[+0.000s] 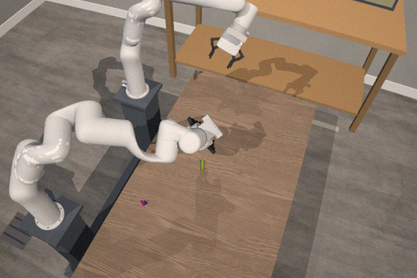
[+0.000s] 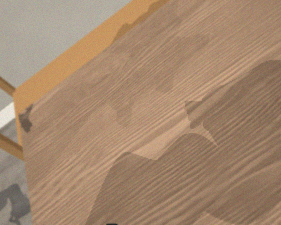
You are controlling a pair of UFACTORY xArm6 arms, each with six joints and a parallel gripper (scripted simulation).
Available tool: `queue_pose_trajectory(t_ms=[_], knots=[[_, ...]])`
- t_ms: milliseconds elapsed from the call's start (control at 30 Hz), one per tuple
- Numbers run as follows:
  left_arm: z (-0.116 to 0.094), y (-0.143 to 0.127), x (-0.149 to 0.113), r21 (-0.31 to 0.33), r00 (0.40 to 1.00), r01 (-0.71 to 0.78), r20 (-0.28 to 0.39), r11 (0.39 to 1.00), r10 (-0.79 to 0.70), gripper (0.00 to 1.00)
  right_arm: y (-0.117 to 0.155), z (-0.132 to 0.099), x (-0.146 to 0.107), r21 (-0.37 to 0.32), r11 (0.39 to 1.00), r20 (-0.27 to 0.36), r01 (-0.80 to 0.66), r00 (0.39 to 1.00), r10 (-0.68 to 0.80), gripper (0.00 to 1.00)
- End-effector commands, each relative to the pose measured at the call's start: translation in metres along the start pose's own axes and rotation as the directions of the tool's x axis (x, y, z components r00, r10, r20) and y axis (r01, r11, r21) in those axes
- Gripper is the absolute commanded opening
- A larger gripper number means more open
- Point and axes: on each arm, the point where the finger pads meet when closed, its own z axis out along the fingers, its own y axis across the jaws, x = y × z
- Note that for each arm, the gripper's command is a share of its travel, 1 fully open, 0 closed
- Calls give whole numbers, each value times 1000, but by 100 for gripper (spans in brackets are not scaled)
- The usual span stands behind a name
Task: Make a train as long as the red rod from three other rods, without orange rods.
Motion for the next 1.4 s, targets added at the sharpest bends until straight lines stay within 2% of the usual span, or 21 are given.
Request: queue_pose_trajectory(t_ms=[0, 167, 333, 400, 467, 567, 733, 900, 967, 1000, 1033, 1067, 1367], knots=[[-26, 5, -46, 108, 972, 235, -1, 966, -236, 100, -13, 11, -11, -23, 997, 64, -80, 995, 82, 100], [-46, 16, -91, 187, 892, 449, -38, 874, -450, 100, -23, 23, -24, -57, 986, 117, -156, 980, 162, 100], [-63, 33, -135, 249, 767, 636, -98, 731, -634, 100, -33, 33, -37, -101, 969, 160, -227, 957, 241, 100], [-63, 33, -135, 249, 767, 636, -98, 731, -634, 100, -33, 33, -37, -101, 969, 160, -227, 957, 241, 100], [-73, 48, -166, 280, 656, 746, -152, 604, -740, 100, -39, 40, -47, -139, 951, 186, -275, 936, 298, 100], [-80, 60, -187, 294, 565, 813, -194, 502, -802, 100, -44, 45, -53, -167, 937, 201, -305, 920, 336, 100], [-90, 87, -229, 303, 368, 911, -285, 281, -885, 100, -52, 54, -67, -229, 904, 220, -362, 885, 410, 100], [-97, 118, -267, 285, 159, 957, -377, 49, -912, 100, -60, 61, -80, -295, 863, 227, -411, 847, 481, 100], [-97, 118, -267, 285, 159, 957, -377, 49, -912, 100, -60, 61, -80, -295, 863, 227, -411, 847, 481, 100], [-99, 129, -279, 273, 90, 962, -406, -27, -909, 100, -64, 65, -87, -333, 836, 226, -436, 824, 520, 100], [-100, 140, -290, 259, 22, 961, -434, -101, -901, 100, -65, 66, -89, -344, 828, 224, -443, 818, 530, 100], [-100, 148, -297, 248, -23, 957, -452, -150, -892, 100, -66, 67, -90, -352, 822, 223, -448, 813, 538, 100], [-99, 213, -351, 123, -364, 847, -576, -517, -732, 100, -78, 77, -112, -469, 721, 183, -509, 743, 644, 100]])
